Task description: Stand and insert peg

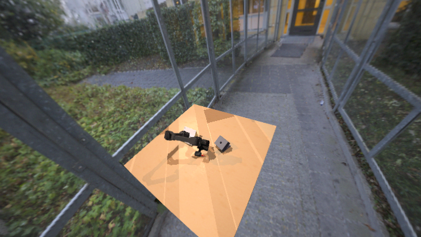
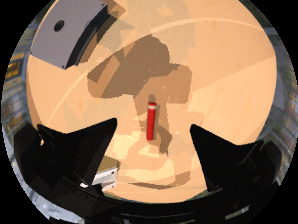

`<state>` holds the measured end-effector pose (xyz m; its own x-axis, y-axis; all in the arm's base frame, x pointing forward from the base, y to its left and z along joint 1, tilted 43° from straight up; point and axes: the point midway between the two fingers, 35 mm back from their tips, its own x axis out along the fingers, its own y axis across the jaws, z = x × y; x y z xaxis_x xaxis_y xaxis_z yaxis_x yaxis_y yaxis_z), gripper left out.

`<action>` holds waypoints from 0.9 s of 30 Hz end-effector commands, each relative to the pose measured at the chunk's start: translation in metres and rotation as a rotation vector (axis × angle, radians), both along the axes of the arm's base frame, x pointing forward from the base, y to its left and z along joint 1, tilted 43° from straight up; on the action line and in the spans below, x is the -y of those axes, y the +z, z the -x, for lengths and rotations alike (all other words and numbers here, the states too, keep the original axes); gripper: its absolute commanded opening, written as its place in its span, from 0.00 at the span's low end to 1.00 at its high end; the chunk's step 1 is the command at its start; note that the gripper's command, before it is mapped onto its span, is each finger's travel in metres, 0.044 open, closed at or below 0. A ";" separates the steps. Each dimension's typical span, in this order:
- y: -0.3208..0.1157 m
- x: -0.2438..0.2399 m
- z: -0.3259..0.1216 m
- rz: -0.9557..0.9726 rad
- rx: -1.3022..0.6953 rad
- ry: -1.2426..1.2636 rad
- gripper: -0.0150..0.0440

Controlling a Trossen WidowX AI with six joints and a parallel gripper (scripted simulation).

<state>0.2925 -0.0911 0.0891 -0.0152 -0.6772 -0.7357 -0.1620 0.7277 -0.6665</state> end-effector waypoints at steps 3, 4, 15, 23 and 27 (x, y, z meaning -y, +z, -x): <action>-0.011 0.006 0.002 -0.004 -0.019 0.001 1.00; -0.013 0.007 0.002 -0.004 -0.019 0.001 1.00; -0.026 0.019 0.003 -0.003 -0.019 0.001 1.00; -0.035 0.028 0.004 -0.002 -0.019 0.001 1.00; -0.039 0.033 0.004 -0.001 -0.019 0.001 1.00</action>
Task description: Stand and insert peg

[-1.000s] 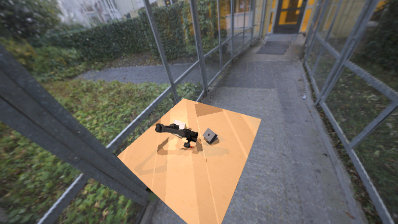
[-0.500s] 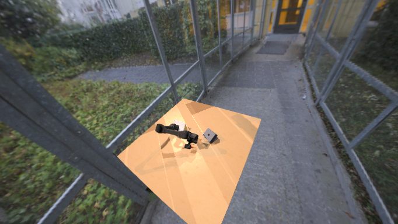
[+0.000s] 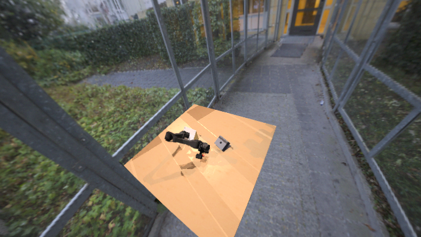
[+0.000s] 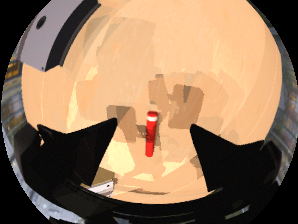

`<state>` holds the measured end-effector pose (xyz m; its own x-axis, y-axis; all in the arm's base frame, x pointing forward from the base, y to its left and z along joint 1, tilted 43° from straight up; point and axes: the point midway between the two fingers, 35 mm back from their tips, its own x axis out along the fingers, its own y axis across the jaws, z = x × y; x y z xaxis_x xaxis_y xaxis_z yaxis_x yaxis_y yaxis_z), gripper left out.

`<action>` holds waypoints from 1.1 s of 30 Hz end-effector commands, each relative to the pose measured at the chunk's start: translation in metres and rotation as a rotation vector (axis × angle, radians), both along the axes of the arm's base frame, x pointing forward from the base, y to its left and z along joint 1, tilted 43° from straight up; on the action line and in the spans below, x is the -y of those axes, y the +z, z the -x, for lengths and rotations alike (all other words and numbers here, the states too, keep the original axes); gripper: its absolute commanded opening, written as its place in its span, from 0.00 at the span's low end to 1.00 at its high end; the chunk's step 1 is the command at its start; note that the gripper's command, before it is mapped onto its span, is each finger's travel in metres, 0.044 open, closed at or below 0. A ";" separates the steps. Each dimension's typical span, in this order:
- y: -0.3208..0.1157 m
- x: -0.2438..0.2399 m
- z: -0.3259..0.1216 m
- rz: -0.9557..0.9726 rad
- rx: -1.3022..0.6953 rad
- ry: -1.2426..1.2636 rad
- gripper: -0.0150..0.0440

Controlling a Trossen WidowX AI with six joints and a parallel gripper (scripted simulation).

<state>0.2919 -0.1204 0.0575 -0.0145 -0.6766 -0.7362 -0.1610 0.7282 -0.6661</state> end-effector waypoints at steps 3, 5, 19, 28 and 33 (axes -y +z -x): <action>-0.011 0.007 0.004 0.001 -0.021 0.001 1.00; -0.013 0.009 0.005 0.001 -0.021 0.001 1.00; -0.017 0.013 0.006 0.002 -0.021 0.001 0.60; -0.017 0.013 0.006 0.002 -0.021 0.001 0.44; -0.017 0.013 0.006 0.002 -0.021 0.001 0.43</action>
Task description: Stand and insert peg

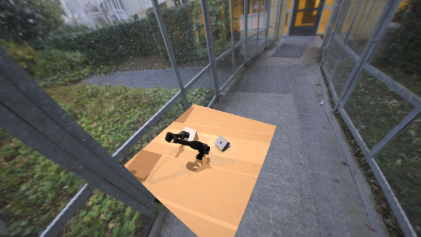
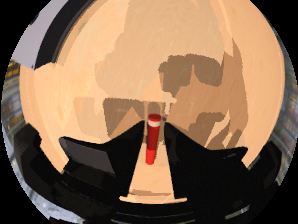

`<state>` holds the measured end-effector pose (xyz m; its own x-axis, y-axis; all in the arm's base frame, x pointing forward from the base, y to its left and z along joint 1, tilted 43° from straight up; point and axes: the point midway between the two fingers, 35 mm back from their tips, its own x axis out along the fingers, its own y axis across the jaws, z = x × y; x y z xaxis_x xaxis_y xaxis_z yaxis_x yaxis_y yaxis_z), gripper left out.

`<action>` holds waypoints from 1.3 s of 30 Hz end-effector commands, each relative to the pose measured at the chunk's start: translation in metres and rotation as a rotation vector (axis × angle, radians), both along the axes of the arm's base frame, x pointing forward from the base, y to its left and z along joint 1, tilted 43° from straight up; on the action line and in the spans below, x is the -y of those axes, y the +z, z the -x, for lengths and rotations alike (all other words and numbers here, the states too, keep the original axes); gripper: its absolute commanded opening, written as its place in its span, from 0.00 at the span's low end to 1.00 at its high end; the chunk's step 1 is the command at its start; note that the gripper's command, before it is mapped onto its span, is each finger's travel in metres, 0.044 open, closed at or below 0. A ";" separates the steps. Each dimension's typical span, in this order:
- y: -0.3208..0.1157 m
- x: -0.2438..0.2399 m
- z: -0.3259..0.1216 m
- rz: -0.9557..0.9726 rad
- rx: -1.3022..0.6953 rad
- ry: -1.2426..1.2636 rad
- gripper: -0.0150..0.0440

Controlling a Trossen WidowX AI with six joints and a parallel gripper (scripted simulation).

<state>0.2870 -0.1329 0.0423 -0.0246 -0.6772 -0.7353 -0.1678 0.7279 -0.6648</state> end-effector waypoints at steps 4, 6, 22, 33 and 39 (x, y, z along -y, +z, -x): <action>-0.001 0.000 0.001 0.001 -0.009 0.003 0.38; -0.001 0.000 0.001 0.001 -0.009 0.003 0.36; 0.004 -0.003 0.003 -0.012 0.051 0.048 0.34; 0.009 -0.007 0.007 -0.030 0.124 0.115 0.34; 0.012 -0.009 0.009 -0.038 0.161 0.150 0.34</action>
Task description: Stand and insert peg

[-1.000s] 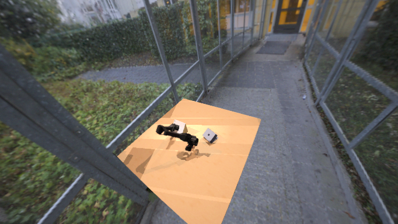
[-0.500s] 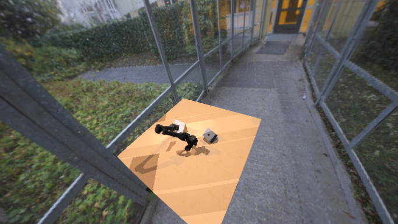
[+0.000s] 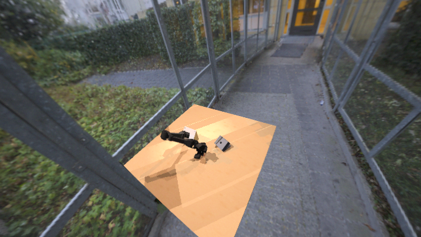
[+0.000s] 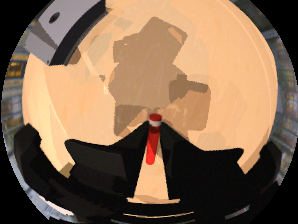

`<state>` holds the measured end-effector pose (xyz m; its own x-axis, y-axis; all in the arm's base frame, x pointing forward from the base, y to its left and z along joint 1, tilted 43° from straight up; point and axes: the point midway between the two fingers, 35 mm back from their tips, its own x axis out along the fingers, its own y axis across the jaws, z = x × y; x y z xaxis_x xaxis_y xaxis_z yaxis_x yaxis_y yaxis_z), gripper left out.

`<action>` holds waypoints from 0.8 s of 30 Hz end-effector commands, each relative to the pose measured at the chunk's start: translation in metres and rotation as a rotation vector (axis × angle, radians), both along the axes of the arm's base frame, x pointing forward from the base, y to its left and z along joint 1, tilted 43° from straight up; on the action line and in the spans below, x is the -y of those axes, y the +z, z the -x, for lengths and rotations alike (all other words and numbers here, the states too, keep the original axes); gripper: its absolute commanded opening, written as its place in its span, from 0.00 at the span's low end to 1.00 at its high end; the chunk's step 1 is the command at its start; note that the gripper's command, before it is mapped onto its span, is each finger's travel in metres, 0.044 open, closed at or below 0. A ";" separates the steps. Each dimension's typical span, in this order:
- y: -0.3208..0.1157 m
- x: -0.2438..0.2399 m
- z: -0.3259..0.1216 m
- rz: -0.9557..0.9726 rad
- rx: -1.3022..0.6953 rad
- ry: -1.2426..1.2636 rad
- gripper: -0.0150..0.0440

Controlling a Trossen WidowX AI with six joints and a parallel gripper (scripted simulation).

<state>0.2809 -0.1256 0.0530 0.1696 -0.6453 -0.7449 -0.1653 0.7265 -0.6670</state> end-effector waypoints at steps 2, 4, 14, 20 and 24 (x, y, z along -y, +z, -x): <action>0.002 -0.002 0.004 -0.011 0.028 0.032 0.34; 0.003 -0.003 0.005 -0.013 0.041 0.044 0.34; 0.007 -0.005 0.009 -0.028 0.103 0.102 0.34; 0.009 -0.007 0.012 -0.037 0.140 0.137 0.34; 0.011 -0.008 0.014 -0.042 0.165 0.160 0.34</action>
<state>0.2699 -0.1191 0.0632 0.3657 -0.5811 -0.7270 -0.1674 0.7273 -0.6656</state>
